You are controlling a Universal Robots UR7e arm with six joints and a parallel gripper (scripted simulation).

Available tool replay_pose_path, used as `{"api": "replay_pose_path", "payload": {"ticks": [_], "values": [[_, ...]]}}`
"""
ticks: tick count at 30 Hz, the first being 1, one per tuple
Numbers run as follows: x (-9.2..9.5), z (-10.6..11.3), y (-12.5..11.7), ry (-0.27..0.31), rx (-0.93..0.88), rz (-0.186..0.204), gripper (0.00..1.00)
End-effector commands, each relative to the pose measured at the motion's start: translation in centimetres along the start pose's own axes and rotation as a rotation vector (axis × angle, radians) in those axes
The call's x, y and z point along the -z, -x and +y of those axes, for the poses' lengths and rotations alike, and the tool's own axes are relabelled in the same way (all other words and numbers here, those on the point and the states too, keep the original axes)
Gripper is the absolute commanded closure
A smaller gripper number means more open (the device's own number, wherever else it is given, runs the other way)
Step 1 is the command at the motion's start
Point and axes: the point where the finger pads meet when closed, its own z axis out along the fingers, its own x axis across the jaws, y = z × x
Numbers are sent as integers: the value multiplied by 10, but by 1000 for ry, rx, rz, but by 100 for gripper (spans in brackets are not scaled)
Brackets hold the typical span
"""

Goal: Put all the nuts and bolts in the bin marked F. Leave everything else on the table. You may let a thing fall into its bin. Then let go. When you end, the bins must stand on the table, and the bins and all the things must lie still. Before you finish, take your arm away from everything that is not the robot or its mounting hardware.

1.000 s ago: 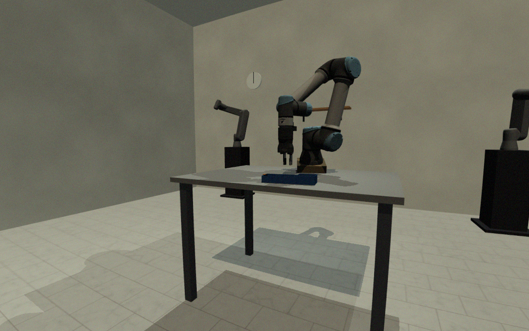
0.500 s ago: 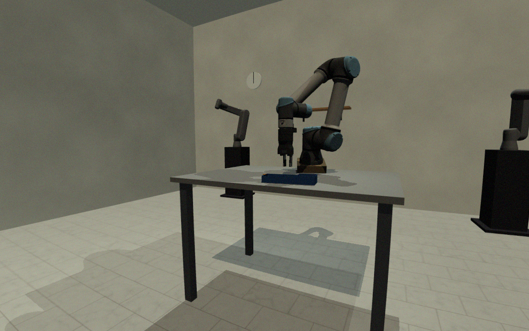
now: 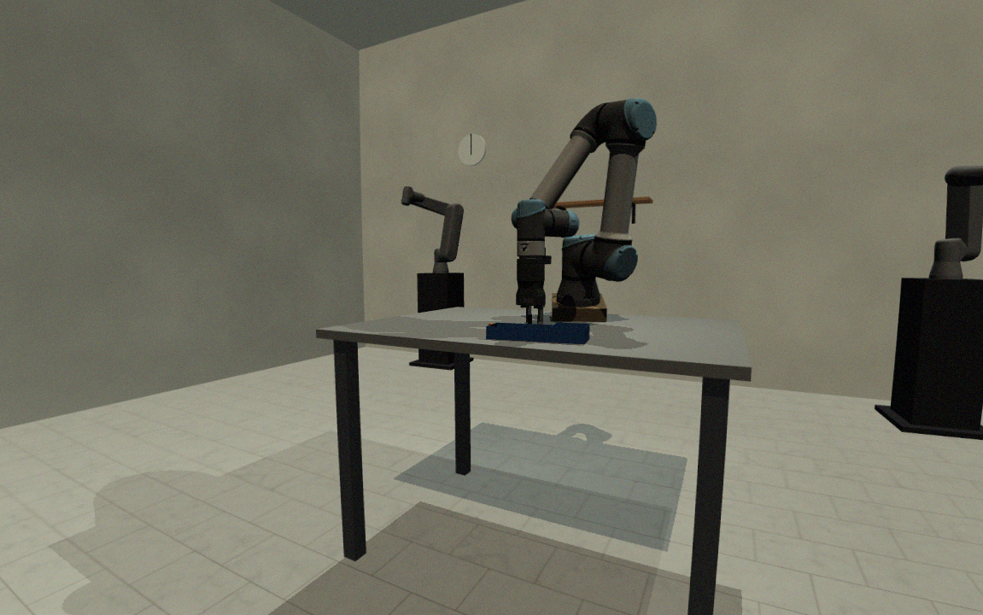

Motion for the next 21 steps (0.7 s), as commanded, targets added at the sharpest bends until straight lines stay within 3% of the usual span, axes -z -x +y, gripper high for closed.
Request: {"api": "replay_pose_path", "payload": {"ticks": [1,10,21], "values": [[-2,2,1,4,0,-2,38],[-14,2,0,4,0,-2,38],[-14,1,0,3,0,-2,38]]}}
